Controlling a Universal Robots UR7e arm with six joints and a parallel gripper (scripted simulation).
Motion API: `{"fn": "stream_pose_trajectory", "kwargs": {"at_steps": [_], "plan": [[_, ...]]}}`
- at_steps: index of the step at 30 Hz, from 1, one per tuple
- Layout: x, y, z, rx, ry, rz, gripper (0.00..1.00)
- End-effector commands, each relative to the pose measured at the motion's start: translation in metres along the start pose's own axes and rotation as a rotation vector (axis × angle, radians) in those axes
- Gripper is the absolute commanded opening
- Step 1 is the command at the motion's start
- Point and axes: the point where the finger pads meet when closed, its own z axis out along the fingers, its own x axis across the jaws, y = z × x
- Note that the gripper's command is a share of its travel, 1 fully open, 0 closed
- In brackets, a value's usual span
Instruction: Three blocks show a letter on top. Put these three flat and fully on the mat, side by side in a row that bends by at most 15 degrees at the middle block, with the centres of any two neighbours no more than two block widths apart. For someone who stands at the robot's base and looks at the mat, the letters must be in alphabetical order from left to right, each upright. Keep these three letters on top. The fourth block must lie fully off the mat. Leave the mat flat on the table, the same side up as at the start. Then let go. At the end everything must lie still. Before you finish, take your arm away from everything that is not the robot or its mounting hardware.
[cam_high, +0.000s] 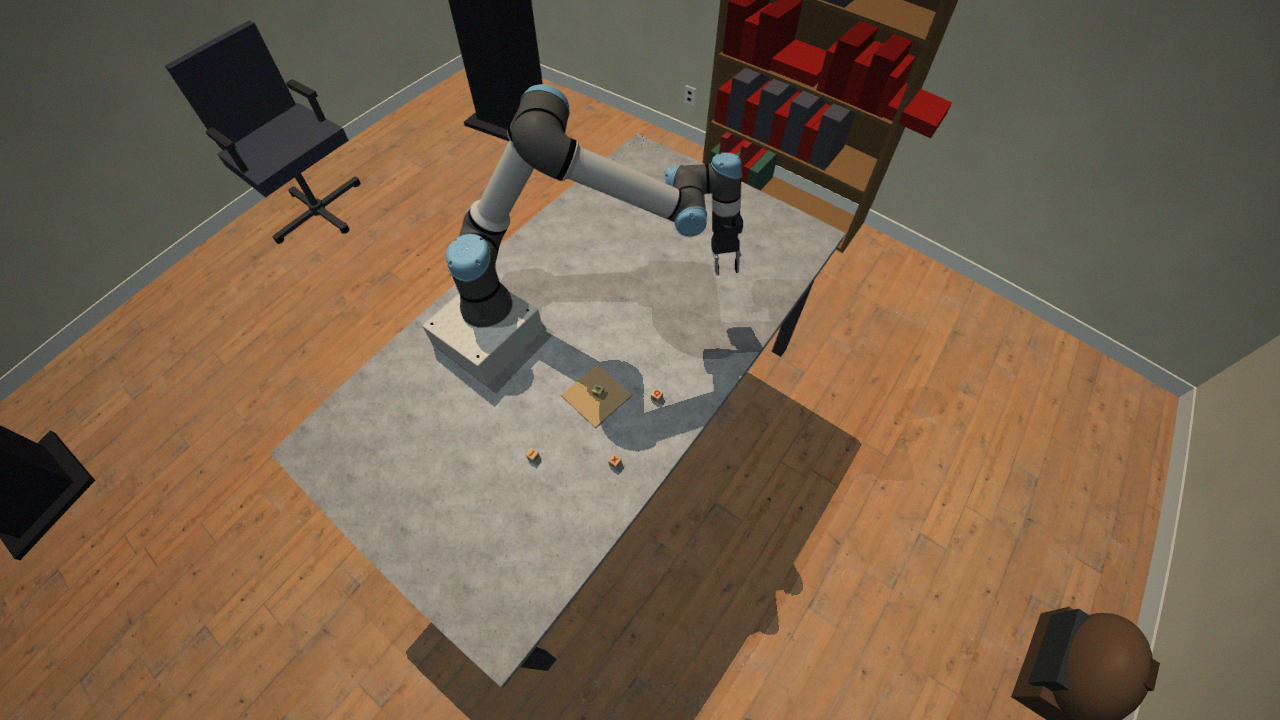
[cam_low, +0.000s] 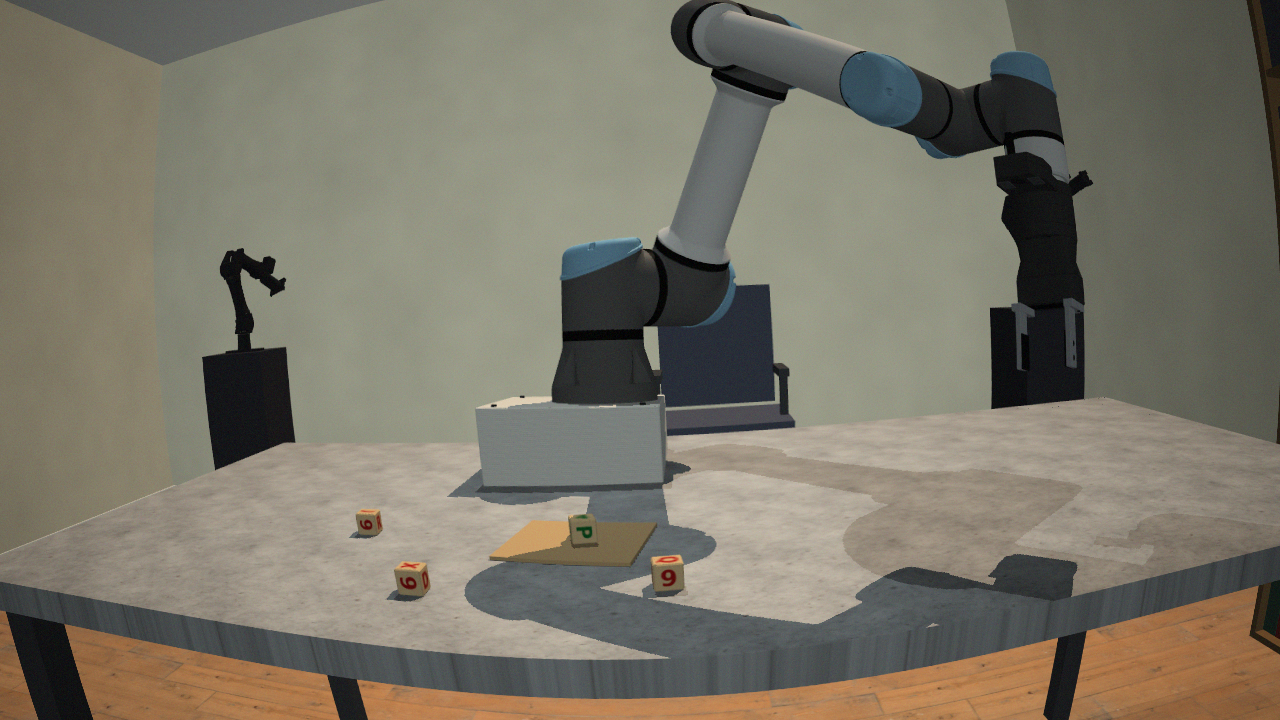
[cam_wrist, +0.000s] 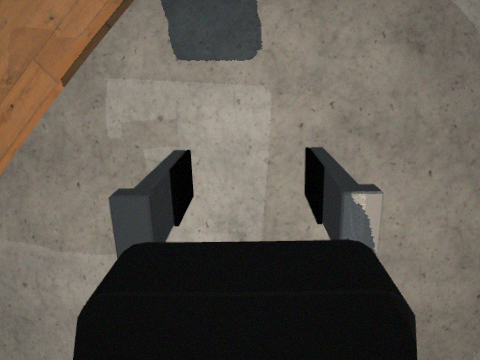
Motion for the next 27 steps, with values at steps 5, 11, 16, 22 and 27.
{"fn": "stream_pose_trajectory", "kwargs": {"at_steps": [5,11,16,22,27], "plan": [[0.064,-0.133,0.042,0.041,0.005,-0.019,1.00],[0.104,-0.181,0.059,0.058,0.016,-0.023,1.00],[0.151,-0.225,0.074,0.074,0.031,-0.027,1.00],[0.196,-0.257,0.085,0.087,0.047,-0.031,1.00],[0.213,-0.267,0.089,0.092,0.053,-0.033,1.00]]}}
